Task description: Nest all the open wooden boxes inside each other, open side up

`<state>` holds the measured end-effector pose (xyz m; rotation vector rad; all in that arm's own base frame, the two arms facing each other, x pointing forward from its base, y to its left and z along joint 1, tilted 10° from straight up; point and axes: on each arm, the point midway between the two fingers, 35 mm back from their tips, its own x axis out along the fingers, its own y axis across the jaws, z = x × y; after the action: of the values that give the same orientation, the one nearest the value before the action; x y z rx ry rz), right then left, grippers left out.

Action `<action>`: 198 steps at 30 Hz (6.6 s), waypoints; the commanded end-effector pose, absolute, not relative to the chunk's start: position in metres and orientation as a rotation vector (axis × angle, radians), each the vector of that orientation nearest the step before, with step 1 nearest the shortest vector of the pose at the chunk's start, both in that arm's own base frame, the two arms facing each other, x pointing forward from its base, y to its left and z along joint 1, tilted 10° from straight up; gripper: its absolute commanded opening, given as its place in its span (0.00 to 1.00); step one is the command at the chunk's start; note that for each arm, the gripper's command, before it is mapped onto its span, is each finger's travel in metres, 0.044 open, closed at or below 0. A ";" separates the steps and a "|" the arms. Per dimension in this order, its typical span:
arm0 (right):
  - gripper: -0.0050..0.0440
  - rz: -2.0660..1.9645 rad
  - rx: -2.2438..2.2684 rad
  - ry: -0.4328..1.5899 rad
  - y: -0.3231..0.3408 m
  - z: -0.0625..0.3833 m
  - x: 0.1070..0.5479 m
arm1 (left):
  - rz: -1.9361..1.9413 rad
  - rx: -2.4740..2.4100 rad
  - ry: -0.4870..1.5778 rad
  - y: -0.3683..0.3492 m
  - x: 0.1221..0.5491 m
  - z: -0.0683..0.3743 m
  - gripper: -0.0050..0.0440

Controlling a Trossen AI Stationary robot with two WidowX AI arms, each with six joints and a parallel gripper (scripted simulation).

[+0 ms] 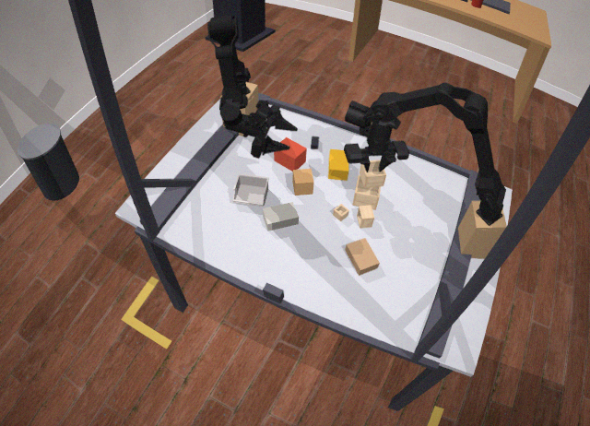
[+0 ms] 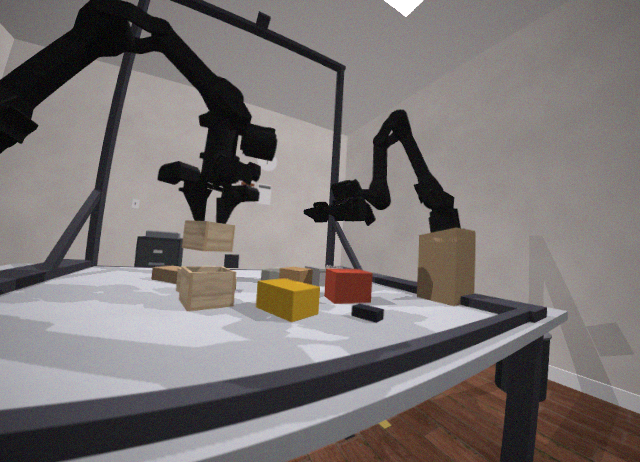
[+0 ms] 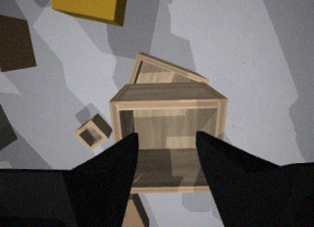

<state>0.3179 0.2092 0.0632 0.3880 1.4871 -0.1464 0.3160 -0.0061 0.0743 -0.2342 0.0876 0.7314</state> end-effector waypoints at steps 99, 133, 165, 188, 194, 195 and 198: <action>0.64 -1.595 1.887 0.873 0.214 0.033 0.323 | 0.732 -0.255 0.061 -0.007 0.316 0.079 0.92; 0.64 -1.594 1.886 0.873 0.216 0.021 0.323 | 0.732 -0.255 0.061 -0.007 0.316 0.079 0.92; 0.64 -1.589 1.892 0.874 0.222 -0.013 0.329 | 0.732 -0.255 0.061 -0.007 0.316 0.079 0.92; 0.64 -1.595 1.886 0.873 0.221 -0.026 0.327 | 0.732 -0.255 0.061 -0.007 0.316 0.079 0.92; 0.64 -1.576 1.903 0.876 0.226 -0.022 0.333 | 0.732 -0.255 0.061 -0.007 0.316 0.079 0.92; 0.64 -1.576 1.903 0.876 0.226 -0.022 0.334 | 0.732 -0.255 0.061 -0.007 0.316 0.079 0.92; 0.64 -1.578 1.902 0.877 0.226 -0.022 0.334 | 0.732 -0.255 0.061 -0.007 0.316 0.079 0.92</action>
<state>0.3284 0.2215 -0.0266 1.8840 0.8757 -1.5960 0.3163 -0.0067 0.0769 -0.2519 0.0687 0.7303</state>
